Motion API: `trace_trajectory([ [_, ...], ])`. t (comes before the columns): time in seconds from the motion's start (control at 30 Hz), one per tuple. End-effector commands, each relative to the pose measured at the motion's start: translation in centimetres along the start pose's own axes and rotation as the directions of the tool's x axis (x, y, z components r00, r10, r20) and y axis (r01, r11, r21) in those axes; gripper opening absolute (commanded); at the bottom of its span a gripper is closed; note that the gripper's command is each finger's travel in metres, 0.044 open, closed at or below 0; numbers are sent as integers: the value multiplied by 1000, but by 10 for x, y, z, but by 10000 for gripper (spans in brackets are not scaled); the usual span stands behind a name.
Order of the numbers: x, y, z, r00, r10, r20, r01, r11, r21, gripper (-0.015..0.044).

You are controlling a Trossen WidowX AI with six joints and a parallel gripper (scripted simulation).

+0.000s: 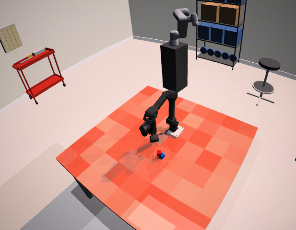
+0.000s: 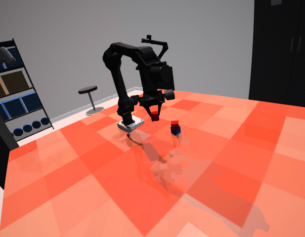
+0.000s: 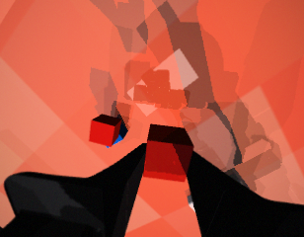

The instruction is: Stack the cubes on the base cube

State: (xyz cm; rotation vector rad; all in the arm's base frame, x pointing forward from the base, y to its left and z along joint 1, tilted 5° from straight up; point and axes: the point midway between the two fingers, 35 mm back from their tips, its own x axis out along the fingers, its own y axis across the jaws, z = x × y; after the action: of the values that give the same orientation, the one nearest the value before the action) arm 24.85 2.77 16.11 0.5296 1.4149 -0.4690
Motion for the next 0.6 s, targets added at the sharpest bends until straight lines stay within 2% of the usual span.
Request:
trace_trajectory([
  [0.0,0,10,-3,1000,1,3,-1,1000,13,105],
  [0.57,5,54,-30,1000,4,0,-4,997,71,105],
])
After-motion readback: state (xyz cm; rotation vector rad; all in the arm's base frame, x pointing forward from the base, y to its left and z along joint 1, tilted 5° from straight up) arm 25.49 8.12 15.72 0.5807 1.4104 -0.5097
